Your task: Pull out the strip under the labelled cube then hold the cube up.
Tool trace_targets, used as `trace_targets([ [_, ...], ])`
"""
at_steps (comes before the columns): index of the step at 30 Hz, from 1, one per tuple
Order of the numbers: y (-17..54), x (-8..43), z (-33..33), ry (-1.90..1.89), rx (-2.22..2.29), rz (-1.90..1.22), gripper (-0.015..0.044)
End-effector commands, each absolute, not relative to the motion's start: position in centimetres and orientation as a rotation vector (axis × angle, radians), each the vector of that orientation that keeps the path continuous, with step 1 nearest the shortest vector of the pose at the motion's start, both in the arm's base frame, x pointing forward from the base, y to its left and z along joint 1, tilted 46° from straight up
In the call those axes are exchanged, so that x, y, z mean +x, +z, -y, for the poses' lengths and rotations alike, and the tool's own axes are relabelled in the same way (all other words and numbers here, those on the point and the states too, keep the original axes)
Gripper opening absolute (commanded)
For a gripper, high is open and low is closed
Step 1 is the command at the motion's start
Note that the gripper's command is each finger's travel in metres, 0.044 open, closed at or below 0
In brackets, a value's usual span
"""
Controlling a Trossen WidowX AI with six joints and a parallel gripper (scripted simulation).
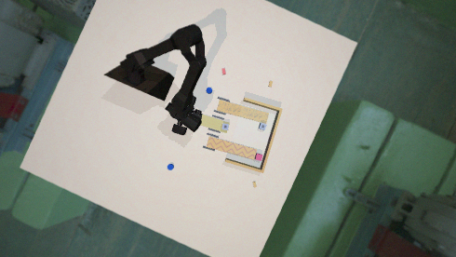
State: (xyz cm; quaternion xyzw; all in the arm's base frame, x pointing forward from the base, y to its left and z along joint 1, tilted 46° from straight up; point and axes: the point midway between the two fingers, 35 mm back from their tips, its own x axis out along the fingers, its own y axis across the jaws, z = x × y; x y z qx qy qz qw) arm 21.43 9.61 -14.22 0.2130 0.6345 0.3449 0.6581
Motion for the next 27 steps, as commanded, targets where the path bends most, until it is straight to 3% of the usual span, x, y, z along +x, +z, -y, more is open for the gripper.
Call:
trace_targets([
  [1,-14.5,20.6,-9.8,0.783,0.479,-1.464,0.0],
  [9,-11.3,21.9,-6.6,0.782,0.477,-1.463,0.0],
  [25,-10.1,29.6,-7.4,0.909,0.334,-1.371,0.042],
  [27,-10.0,30.5,-7.5,0.909,0.334,-1.371,0.044],
])
